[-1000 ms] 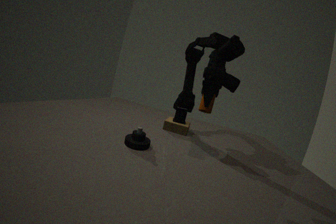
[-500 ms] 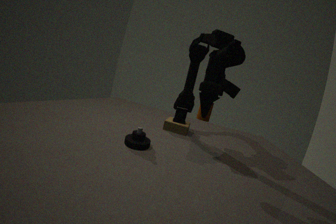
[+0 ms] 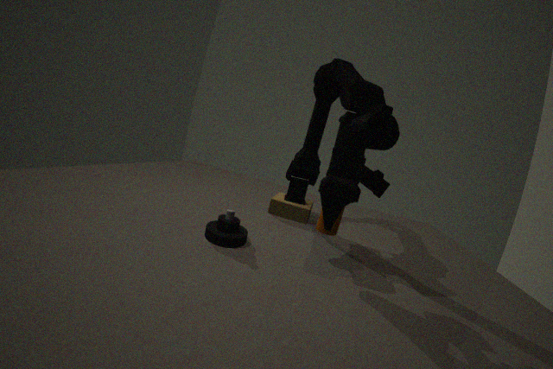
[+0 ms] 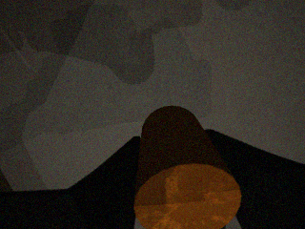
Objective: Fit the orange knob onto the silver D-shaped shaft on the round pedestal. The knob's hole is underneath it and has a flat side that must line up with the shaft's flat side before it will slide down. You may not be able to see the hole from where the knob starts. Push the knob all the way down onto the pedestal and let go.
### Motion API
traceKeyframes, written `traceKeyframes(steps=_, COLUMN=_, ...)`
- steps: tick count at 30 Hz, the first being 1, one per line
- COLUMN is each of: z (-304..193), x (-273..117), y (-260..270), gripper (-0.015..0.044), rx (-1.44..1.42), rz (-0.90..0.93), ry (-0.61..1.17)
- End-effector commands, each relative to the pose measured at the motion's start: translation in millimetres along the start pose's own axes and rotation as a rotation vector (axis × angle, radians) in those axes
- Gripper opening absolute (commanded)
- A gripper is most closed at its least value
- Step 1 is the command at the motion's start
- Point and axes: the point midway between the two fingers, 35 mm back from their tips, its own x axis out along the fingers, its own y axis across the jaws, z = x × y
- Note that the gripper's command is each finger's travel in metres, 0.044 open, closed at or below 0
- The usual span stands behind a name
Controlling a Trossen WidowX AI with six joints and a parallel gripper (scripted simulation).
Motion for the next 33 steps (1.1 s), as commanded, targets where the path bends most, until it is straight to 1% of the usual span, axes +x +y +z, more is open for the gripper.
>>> traceKeyframes(steps=1, z=1, x=19, y=-1, gripper=0.0, rx=-0.004, rz=0.005, ry=-0.006)
traceKeyframes(steps=10, z=0, x=66, y=-2, gripper=0.0, rx=-0.004, rz=0.018, ry=-0.006)
traceKeyframes(steps=16, z=-2, x=69, y=1, gripper=0.0, rx=-0.004, rz=0.019, ry=-0.006)
traceKeyframes(steps=25, z=-2, x=68, y=1, gripper=0.0236, rx=-0.002, rz=0.023, ry=0.0)
traceKeyframes(steps=33, z=-2, x=68, y=1, gripper=0.024, rx=-0.002, rz=0.023, ry=0.0)
